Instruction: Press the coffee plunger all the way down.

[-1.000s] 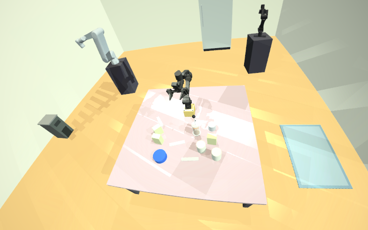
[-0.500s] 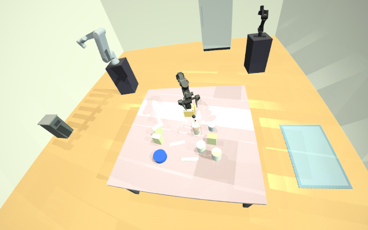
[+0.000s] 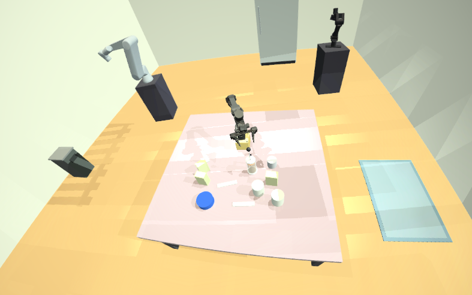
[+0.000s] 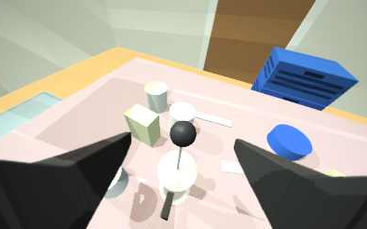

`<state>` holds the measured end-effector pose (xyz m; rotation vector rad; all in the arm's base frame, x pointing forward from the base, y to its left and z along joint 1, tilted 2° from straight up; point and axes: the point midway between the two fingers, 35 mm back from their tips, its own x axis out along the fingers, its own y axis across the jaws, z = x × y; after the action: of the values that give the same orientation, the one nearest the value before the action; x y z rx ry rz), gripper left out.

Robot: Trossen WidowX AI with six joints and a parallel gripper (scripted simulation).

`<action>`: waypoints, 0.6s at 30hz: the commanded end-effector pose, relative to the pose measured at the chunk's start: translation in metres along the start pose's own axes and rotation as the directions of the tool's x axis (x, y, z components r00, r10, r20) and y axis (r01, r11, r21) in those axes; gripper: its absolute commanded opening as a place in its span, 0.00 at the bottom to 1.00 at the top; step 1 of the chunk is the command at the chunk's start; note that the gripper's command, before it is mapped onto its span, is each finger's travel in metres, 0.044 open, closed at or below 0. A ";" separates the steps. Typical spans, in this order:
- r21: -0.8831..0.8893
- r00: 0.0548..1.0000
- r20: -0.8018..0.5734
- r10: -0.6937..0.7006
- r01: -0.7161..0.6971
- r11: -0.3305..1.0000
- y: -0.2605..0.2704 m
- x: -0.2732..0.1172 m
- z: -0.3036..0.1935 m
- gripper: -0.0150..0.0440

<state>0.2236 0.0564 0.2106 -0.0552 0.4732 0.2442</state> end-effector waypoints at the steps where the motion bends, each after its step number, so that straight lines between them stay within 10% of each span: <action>1: -0.002 1.000 -0.006 -0.003 0.003 1.000 0.000 0.007 -0.002 1.00; 18: -0.002 1.000 -0.004 -0.003 0.003 1.000 -0.001 0.034 -0.004 1.00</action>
<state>0.2480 0.0626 0.1961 -0.0554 0.4737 0.2447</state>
